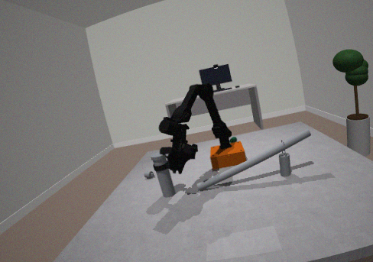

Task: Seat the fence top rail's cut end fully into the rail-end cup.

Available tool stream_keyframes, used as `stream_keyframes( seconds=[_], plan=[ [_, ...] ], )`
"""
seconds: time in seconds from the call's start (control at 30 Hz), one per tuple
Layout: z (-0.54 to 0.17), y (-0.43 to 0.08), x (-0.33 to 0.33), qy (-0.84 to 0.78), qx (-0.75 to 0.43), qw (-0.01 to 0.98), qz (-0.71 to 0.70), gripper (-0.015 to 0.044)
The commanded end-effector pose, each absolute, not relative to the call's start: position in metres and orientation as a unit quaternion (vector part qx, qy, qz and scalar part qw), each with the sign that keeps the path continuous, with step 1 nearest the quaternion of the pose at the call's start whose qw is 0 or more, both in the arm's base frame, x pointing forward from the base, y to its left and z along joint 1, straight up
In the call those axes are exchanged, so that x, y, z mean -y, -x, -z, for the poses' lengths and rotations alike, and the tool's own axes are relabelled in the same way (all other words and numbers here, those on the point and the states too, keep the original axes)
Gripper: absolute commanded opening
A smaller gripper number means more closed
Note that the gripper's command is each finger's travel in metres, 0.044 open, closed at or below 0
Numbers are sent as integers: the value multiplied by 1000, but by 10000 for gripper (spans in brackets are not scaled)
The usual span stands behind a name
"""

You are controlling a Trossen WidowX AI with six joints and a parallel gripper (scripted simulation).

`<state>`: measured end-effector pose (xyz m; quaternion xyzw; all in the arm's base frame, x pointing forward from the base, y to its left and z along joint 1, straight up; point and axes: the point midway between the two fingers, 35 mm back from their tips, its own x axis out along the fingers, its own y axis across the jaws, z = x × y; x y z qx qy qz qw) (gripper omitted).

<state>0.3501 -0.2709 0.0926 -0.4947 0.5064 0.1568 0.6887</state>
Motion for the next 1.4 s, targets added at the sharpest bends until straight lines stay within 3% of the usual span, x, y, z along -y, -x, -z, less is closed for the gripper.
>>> stream_keyframes(
  seconds=[0.0,1.37],
  plan=[
    [-92,-346,269,510,-493,683,-174,0],
    [-90,-318,259,585,-409,641,-282,0]
  ],
)
